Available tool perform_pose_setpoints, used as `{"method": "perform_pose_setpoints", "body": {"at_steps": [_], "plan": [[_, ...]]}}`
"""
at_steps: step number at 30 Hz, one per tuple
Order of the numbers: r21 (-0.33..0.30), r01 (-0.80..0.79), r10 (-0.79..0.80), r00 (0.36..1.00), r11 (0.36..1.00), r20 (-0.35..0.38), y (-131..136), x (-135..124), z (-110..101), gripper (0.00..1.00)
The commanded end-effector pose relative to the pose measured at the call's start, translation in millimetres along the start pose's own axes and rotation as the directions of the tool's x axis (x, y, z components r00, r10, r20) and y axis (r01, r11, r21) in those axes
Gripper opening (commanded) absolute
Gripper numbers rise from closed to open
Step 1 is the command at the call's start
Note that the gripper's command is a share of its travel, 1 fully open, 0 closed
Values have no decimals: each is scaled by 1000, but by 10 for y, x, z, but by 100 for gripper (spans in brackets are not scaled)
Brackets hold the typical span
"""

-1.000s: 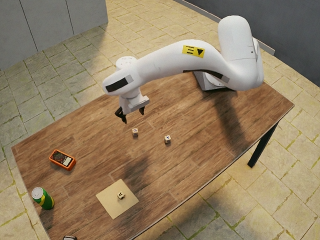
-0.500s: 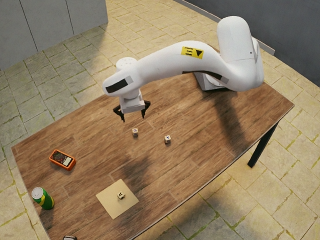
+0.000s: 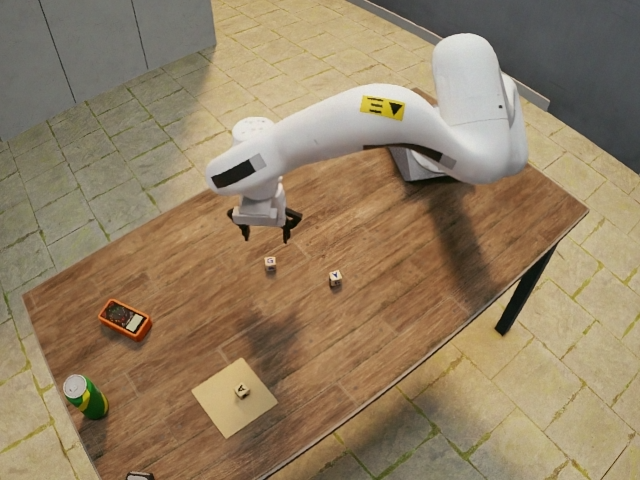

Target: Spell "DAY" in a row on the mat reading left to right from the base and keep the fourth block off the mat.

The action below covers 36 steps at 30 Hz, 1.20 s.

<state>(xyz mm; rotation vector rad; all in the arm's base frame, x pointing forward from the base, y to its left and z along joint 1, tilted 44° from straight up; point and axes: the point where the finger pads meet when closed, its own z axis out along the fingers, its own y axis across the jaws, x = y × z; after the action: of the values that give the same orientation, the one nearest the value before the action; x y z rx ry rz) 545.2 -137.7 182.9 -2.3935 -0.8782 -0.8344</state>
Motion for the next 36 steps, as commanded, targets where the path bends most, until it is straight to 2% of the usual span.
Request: {"method": "perform_pose_setpoints", "body": {"at_steps": [1,13,15,16,22,30,32,34,36], "plan": [[3,-138,138,990,990,7,6,4,14,100],[1,-415,415,910,910,8,6,4,59,100],[1,-415,415,910,910,8,6,4,59,100],[0,-478,478,878,878,8,5,4,70,100],[-1,-590,590,807,807,8,5,3,90,100],[-3,-734,734,679,679,8,4,3,120,100],[-3,-734,734,679,679,8,4,3,120,100],[-4,-792,792,611,611,8,4,2,134,100],[-4,-816,816,579,579,7,4,2,140,100]]}}
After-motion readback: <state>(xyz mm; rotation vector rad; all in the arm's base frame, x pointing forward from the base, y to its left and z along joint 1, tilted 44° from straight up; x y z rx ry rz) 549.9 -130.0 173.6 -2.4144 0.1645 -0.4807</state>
